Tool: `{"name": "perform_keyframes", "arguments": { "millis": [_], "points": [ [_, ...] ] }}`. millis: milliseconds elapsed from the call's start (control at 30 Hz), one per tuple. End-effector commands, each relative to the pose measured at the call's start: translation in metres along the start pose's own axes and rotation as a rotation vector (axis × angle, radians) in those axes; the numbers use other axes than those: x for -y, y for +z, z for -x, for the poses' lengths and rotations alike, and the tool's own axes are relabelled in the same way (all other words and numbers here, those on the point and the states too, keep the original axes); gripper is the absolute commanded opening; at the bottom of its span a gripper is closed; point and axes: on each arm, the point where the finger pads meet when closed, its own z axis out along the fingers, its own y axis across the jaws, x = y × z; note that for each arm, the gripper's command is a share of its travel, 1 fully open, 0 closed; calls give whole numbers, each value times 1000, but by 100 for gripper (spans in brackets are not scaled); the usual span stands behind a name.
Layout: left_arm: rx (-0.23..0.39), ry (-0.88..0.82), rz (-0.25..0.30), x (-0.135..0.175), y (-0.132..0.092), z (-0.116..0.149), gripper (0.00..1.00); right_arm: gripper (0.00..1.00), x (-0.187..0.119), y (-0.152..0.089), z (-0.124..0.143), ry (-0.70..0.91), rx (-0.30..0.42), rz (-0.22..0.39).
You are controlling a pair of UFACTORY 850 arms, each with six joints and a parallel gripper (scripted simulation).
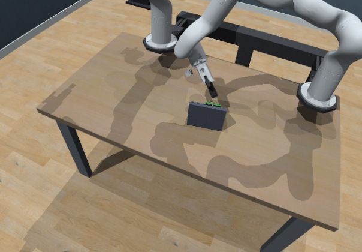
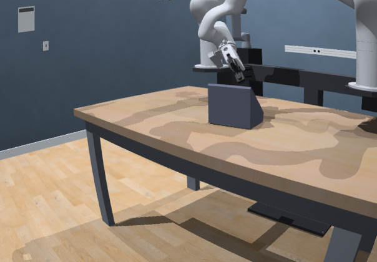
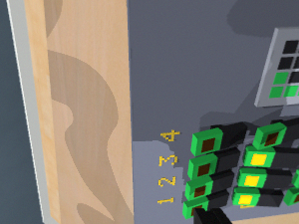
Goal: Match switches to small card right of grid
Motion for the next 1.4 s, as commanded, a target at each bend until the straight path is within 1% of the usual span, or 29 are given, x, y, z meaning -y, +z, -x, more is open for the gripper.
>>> {"name": "perform_keyframes", "arguments": {
  "millis": [0, 1033, 1233, 1367],
  "points": [
    [4, 3, 5, 1, -1, 0, 0, 100, 0, -1, 0, 0, -2, 0],
    [5, 3, 5, 1, -1, -1, 0, 100, 0, -1, 0, 0, -2, 0],
    [5, 3, 5, 1, 3, -3, 0, 100, 0, -1, 0, 0, -2, 0],
    [5, 3, 5, 1, 10, -8, 0, 100, 0, -1, 0, 0, -2, 0]
  ]
}}
